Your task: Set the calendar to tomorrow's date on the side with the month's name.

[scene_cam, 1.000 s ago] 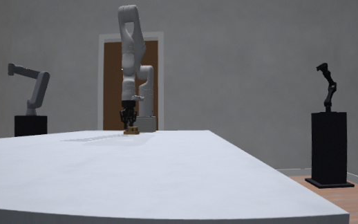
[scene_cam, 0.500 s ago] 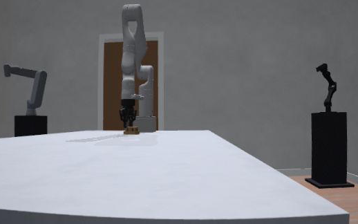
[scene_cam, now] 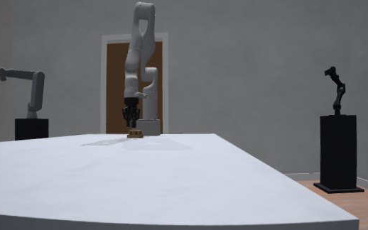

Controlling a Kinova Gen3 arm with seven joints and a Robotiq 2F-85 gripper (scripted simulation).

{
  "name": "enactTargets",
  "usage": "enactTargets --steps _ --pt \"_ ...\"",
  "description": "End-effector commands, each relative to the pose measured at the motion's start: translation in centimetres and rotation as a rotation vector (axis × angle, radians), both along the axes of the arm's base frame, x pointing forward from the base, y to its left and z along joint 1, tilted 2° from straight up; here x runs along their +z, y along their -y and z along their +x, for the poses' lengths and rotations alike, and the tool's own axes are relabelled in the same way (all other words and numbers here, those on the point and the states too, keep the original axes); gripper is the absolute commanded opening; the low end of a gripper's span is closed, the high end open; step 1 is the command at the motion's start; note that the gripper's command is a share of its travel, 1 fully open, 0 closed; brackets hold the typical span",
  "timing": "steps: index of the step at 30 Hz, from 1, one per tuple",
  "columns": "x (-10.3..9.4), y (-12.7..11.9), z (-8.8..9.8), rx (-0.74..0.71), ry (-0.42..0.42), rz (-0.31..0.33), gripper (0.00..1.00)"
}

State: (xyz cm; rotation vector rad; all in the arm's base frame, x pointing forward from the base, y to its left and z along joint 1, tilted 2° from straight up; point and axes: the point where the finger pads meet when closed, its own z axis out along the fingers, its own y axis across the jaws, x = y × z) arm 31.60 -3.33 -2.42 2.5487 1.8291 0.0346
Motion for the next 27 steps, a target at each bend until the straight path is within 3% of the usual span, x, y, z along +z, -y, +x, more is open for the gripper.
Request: enactTargets --steps 1,13,27 --pt "0.9 -0.5 0.3 0.019 0.010 -0.002 0.46" --pt "4.3 -0.5 0.2 0.019 0.010 -0.002 0.46" --pt "6.0 -0.5 0.2 0.019 0.010 -0.002 0.46"
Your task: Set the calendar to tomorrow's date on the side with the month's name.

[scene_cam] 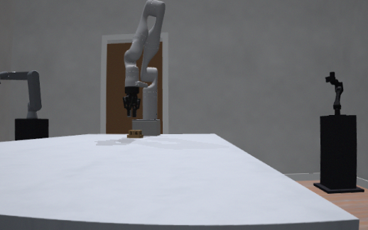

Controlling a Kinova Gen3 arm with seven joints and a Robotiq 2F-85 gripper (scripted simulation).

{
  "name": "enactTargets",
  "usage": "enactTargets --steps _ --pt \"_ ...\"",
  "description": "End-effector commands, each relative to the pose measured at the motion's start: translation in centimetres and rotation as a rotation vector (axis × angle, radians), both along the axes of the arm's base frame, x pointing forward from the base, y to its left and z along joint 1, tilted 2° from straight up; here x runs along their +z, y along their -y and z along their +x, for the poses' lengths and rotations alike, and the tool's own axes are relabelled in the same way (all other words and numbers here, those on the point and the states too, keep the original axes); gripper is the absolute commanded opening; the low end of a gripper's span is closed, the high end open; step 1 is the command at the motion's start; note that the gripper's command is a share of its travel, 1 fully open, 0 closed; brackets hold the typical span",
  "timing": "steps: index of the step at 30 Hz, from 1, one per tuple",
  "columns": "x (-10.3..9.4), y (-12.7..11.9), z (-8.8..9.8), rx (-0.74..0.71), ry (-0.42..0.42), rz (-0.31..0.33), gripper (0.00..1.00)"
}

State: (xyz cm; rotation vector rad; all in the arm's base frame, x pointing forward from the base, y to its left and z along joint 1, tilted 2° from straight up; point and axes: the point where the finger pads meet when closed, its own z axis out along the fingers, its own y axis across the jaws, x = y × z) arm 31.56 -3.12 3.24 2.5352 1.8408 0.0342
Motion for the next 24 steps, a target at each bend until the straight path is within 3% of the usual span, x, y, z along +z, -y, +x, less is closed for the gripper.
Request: enactTargets --steps 1,9,10,24 --pt "0.34 -0.29 0.23 0.008 0.008 0.002 0.46" --pt "0.42 -0.29 0.22 0.007 0.008 0.002 0.46" --pt "0.42 -0.29 0.22 0.007 0.008 0.002 1.00" --pt "0.42 -0.29 0.22 0.007 0.008 0.002 1.00"
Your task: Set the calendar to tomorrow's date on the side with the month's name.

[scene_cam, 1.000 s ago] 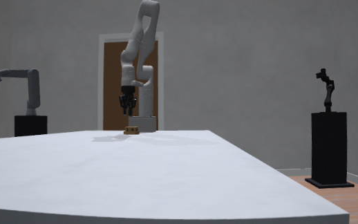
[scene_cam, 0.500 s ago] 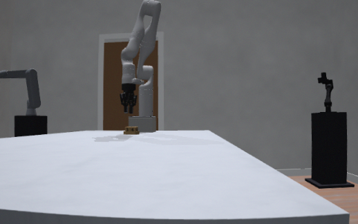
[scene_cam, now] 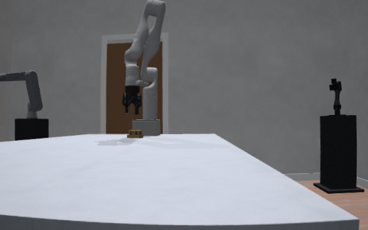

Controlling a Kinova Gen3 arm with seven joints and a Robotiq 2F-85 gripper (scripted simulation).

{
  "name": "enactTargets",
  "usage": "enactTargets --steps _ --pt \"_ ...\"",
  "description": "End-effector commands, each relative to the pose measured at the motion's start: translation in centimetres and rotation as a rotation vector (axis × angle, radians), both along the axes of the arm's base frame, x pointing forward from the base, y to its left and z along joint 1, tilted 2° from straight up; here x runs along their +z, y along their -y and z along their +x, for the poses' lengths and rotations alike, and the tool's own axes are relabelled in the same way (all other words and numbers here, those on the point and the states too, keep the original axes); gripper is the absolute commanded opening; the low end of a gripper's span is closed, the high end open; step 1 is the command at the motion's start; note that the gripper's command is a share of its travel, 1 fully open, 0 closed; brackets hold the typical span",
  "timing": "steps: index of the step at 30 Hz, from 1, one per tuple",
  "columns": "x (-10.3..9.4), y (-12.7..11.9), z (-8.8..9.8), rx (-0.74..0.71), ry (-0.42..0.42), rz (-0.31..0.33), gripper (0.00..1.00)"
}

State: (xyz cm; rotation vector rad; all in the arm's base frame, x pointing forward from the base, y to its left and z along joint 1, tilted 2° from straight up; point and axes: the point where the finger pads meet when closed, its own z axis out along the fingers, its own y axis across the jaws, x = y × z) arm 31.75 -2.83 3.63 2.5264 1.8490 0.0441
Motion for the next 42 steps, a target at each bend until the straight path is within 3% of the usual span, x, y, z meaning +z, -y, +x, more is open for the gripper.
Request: enactTargets --steps 1,15,30,42 --pt "0.0 0.0 0.0 0.000 0.001 0.000 1.00" --pt "0.8 0.0 0.0 0.000 0.001 0.000 1.00" --pt "6.3 0.1 -0.2 0.000 0.001 0.000 1.00" --pt "7.1 0.1 -0.2 0.000 0.001 0.000 1.00"
